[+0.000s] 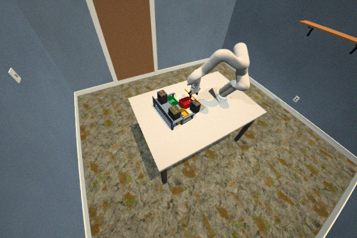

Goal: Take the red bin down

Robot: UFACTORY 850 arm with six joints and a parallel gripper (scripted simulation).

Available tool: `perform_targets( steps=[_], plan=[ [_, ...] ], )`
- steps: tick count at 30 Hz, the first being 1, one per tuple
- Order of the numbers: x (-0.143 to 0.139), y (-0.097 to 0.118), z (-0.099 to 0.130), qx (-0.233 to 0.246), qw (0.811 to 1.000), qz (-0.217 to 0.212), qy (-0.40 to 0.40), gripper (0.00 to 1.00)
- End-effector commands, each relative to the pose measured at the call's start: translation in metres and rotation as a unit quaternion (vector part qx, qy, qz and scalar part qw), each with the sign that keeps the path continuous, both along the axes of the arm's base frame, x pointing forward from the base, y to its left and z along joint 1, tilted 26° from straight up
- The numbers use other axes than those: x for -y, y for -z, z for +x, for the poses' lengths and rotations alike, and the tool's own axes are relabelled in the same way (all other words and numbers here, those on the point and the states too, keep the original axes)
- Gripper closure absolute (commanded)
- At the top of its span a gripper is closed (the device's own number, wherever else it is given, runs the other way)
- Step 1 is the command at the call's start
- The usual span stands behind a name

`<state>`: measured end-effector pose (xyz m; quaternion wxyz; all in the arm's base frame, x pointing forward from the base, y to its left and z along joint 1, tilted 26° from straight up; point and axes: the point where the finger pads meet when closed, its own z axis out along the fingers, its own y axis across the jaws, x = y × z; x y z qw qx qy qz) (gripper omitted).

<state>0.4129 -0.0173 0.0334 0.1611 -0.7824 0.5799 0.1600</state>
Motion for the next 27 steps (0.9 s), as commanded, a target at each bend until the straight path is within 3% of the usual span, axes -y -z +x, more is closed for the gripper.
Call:
perform_targets(
  steps=[1,10,11,27],
  plan=[
    [0.0001,0.0002,0.0008,0.001,1.000,0.000,0.000,0.00],
    [0.0001,0.0002,0.0008,0.001,1.000,0.000,0.000,0.00],
    [0.0001,0.0002,0.0008,0.001,1.000,0.000,0.000,0.67],
    [0.0001,0.0002,0.0008,0.001,1.000,0.000,0.000,0.67]
  ],
)
